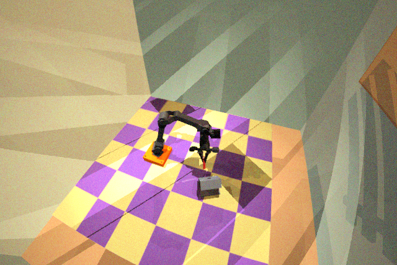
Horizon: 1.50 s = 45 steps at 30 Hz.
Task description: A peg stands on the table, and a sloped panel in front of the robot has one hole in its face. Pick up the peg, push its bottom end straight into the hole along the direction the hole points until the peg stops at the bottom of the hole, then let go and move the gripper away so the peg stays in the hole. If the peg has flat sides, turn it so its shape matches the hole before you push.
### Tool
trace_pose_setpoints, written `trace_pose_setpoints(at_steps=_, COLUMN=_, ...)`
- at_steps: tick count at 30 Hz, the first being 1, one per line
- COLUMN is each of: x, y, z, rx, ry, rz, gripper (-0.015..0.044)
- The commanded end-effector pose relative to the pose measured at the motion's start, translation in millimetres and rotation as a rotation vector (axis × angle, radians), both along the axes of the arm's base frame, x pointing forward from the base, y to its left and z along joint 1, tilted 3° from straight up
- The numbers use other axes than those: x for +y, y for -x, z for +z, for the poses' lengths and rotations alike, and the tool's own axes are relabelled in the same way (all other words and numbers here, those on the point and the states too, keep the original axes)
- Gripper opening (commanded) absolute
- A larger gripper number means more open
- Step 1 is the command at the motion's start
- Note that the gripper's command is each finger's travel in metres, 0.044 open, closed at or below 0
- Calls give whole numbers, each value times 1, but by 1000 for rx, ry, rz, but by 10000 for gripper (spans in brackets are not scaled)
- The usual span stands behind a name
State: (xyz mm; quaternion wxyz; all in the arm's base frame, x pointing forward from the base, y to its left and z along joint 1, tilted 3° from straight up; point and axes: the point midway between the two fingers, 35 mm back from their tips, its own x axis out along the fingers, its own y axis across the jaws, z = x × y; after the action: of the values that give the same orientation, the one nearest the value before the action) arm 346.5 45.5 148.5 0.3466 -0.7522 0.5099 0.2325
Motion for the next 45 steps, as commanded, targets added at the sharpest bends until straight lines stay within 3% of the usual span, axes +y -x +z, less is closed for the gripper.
trace_pose_setpoints(at_steps=1, x=3, y=-1, z=1, rx=13, ry=31, rz=36, gripper=0)
trace_pose_setpoints(at_steps=45, x=-2, y=-26, z=-18, rx=99, ry=211, rz=264, gripper=0)
